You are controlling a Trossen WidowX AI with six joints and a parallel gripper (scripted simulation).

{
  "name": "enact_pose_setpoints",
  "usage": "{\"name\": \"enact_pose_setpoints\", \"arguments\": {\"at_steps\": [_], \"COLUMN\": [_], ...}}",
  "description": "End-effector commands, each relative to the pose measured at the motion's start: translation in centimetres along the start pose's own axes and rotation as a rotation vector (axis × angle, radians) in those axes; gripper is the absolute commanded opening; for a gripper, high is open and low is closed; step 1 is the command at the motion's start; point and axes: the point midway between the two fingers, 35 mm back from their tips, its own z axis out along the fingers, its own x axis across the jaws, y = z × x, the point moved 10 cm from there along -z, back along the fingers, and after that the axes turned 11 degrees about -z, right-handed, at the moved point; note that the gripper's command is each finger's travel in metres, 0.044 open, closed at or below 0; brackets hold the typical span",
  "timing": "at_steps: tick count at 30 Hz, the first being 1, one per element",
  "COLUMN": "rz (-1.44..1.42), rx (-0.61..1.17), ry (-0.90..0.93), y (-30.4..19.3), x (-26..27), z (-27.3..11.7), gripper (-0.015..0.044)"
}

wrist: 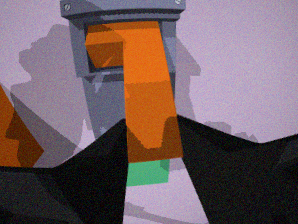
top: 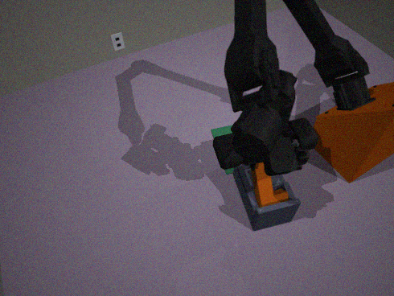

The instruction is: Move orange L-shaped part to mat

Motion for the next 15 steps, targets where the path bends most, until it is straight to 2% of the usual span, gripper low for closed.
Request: {"name": "enact_pose_setpoints", "arguments": {"at_steps": [1,15], "rz": [0.012,0.011], "rx": [-0.011,-0.012], "ry": [-0.003,-0.003], "y": [0.0,-0.1], "x": [-0.1,-0.1], "z": [-0.9,-3.2], "gripper": [0.0000,0.0000]}}
